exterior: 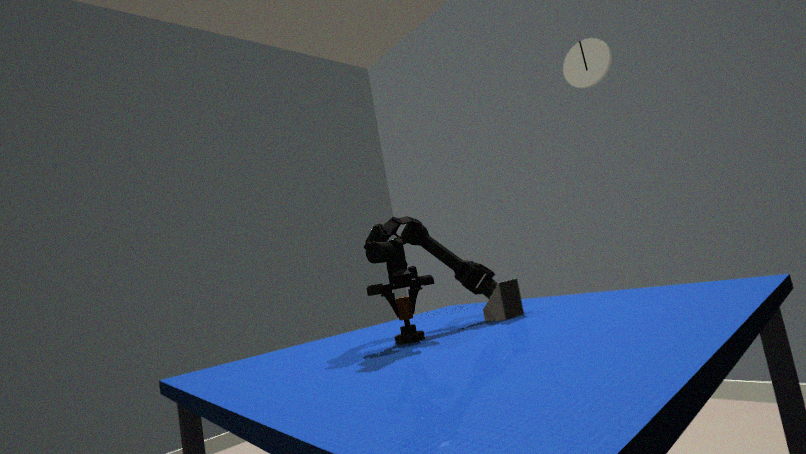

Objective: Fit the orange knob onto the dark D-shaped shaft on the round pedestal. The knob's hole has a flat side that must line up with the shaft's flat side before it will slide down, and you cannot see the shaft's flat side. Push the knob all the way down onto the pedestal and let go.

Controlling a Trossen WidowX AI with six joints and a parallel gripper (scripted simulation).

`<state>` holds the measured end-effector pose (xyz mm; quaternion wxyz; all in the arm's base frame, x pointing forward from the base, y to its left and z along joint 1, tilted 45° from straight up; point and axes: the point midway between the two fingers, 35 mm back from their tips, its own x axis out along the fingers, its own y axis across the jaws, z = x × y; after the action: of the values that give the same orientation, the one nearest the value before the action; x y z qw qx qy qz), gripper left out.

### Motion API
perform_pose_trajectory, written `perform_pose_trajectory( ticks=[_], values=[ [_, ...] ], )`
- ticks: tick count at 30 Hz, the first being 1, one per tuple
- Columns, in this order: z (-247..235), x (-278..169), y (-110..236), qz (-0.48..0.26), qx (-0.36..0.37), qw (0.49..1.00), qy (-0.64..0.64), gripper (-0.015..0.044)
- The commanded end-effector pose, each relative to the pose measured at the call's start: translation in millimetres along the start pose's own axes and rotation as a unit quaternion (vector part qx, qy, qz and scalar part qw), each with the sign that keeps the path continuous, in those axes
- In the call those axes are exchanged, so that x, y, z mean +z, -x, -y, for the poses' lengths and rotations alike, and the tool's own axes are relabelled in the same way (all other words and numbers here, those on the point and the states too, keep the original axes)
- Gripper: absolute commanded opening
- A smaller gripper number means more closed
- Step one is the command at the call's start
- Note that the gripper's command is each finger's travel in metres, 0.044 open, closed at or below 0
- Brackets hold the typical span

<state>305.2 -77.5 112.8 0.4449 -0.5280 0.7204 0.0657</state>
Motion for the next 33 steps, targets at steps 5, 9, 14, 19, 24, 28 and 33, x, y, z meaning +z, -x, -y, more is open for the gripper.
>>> perform_pose_trajectory(
  ticks=[5, 9, 14, 19, 24, 28, 33],
  values=[
    [1.9, 2.3, -2.0, 0.001, -0.002, 1.000, 0.009, 0.0000],
    [1.9, 1.8, -2.9, 0.001, -0.002, 1.000, 0.009, 0.0000],
    [1.2, 1.0, -2.3, 0.001, -0.002, 1.000, 0.009, 0.0000],
    [1.0, 0.8, -2.8, 0.001, -0.002, 1.000, 0.009, 0.0000],
    [-0.9, -1.3, 1.6, 0.001, -0.002, 1.000, 0.010, 0.0000],
    [-1.5, -2.3, 2.3, 0.001, -0.002, 0.999, 0.036, 0.0000],
    [-0.8, -2.1, 2.3, 0.001, -0.002, 0.993, 0.114, 0.0000]
  ],
)
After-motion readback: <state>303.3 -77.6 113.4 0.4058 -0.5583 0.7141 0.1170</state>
